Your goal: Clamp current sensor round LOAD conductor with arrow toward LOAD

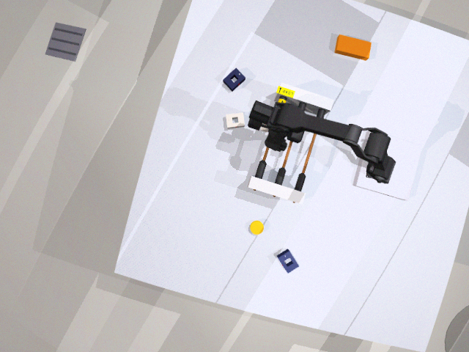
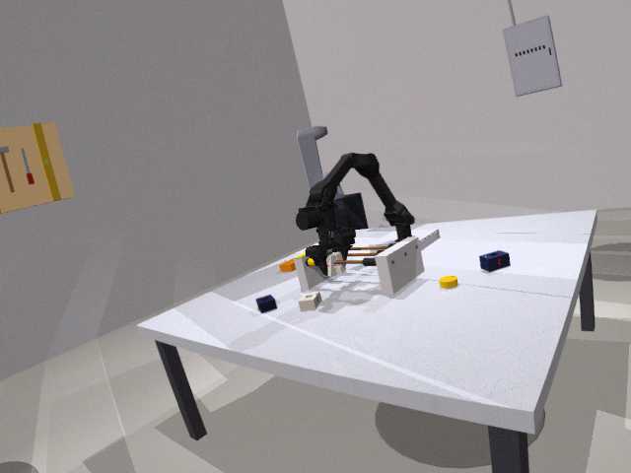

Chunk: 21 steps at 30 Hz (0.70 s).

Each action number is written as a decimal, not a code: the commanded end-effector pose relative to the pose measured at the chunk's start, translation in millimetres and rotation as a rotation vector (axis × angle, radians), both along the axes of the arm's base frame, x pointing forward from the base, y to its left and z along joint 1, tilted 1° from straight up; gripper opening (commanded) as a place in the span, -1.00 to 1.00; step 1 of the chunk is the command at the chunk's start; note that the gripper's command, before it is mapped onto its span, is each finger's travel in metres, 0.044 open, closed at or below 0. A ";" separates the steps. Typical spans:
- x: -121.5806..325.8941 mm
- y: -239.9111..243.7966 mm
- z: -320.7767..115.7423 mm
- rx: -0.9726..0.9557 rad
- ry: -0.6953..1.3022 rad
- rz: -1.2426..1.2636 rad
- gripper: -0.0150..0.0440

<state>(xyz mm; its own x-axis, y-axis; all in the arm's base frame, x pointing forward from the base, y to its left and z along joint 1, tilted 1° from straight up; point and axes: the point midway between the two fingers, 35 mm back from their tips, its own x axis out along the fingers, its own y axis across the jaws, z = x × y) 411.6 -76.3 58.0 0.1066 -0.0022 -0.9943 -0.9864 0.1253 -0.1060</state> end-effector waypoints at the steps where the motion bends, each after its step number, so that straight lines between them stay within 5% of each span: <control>1: 0.2 0.0 0.9 0.000 -0.001 0.000 0.86; 18: 0.2 0.0 0.9 0.000 -0.001 0.000 0.48; 21: 0.2 0.0 0.9 0.000 -0.001 0.000 0.21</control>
<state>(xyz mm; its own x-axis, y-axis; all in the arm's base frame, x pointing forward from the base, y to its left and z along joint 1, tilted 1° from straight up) 411.7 -76.3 58.1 0.1066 -0.0022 -0.9943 -0.9864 0.1253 -0.1060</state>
